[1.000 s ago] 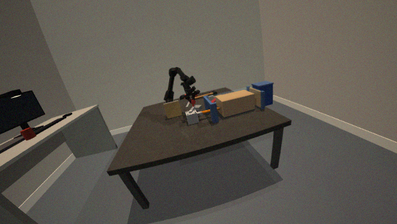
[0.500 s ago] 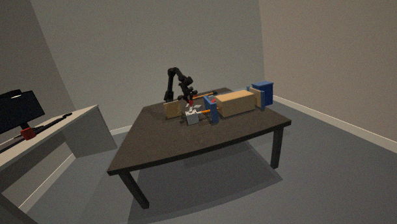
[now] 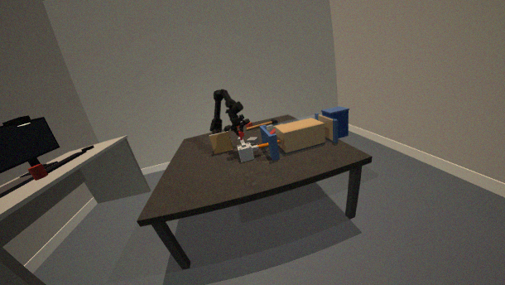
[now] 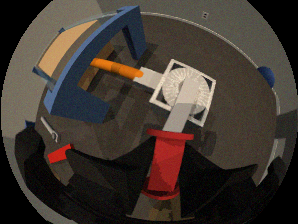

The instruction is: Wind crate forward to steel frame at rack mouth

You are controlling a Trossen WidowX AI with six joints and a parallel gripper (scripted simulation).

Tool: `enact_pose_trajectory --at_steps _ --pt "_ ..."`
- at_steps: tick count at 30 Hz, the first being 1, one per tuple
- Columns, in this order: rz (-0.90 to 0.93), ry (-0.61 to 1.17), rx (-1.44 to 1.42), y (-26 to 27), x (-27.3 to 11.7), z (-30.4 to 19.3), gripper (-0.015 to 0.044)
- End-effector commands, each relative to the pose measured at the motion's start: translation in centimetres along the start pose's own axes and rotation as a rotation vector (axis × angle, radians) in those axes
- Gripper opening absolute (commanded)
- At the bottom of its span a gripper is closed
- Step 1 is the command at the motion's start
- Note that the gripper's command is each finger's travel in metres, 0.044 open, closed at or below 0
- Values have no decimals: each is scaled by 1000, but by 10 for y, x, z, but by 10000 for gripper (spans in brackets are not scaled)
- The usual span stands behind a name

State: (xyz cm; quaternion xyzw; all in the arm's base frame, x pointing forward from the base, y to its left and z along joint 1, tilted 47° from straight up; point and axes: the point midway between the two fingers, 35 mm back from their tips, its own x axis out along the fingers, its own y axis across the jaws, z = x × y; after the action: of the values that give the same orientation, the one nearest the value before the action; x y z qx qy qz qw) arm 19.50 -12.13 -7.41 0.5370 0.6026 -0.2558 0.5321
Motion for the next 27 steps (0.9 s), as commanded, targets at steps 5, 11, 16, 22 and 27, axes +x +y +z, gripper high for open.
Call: enact_pose_trajectory --at_steps 5,11,16,22,27 --pt "-32 10 18 -23 0 -6 0" --pt "-32 10 18 -32 0 -5 0" --pt "-33 9 18 -39 0 -5 0" --pt "-34 9 18 -48 1 -3 0" --pt "-34 8 18 -55 1 -1 0"
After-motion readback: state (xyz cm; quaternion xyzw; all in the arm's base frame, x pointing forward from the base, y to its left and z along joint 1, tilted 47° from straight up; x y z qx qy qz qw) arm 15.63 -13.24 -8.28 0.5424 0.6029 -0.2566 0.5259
